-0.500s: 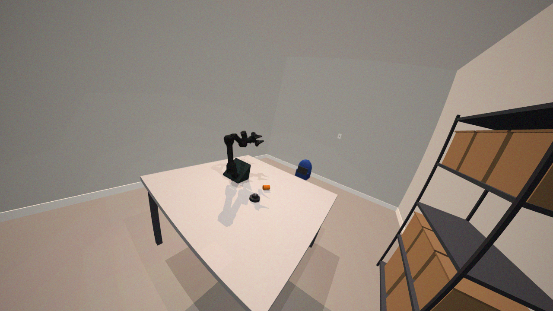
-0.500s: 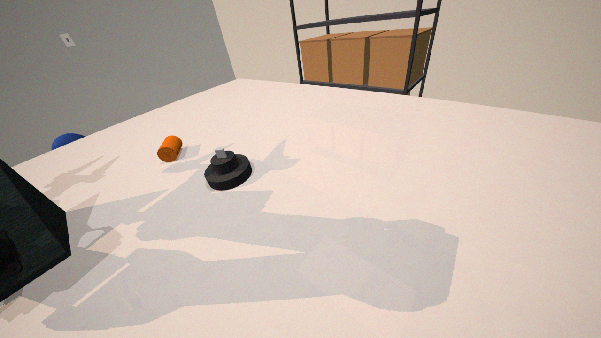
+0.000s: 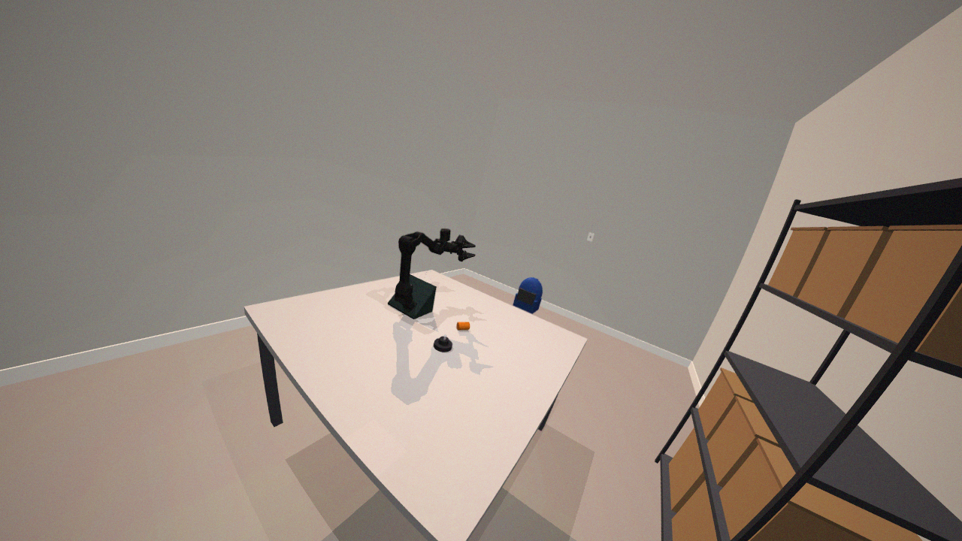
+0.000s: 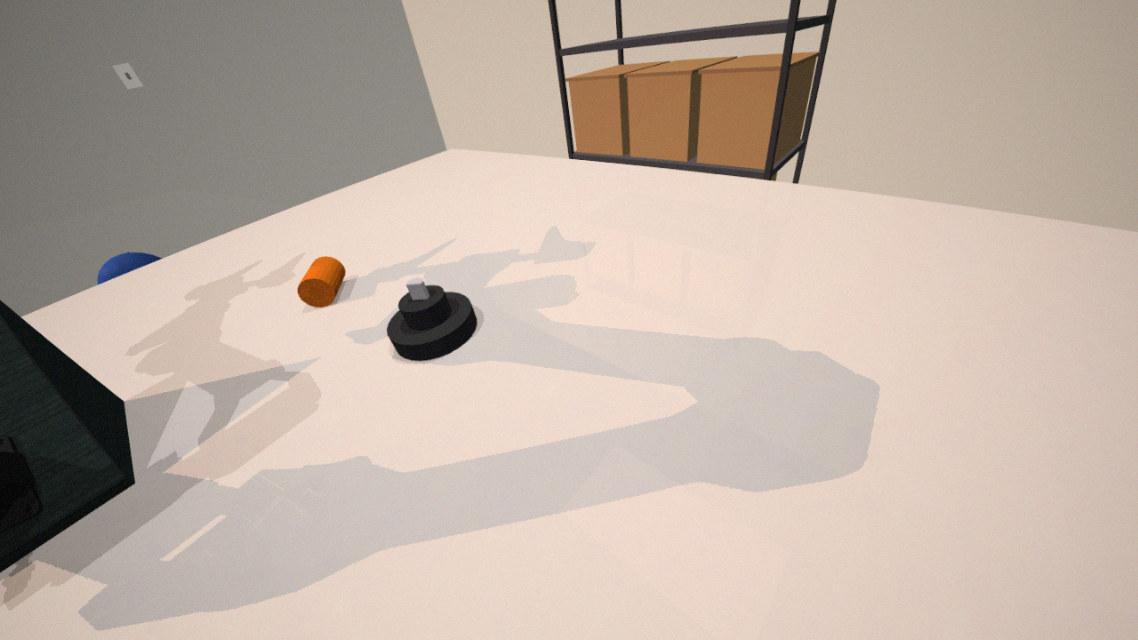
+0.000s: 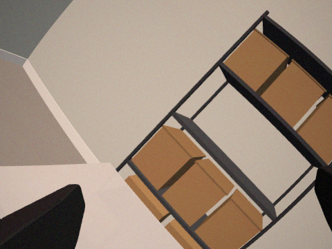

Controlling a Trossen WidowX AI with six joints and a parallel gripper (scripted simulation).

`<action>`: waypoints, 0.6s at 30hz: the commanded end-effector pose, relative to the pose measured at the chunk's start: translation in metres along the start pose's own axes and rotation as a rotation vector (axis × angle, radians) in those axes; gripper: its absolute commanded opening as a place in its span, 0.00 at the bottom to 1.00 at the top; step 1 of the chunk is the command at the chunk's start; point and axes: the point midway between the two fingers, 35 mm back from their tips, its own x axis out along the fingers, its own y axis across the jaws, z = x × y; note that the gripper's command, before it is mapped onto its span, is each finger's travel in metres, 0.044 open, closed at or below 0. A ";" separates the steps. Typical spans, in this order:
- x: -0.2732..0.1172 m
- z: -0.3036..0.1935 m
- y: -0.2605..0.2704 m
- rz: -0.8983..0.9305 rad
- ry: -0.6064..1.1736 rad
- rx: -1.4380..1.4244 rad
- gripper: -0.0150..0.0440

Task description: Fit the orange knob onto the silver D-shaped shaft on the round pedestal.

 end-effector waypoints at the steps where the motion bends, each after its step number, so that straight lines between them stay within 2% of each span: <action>1: 0.057 -0.045 0.006 0.139 0.151 -0.019 1.00; 10: 0.103 -0.123 0.012 0.332 0.377 -0.013 1.00; 18: 0.119 -0.205 0.016 0.524 0.619 0.041 1.00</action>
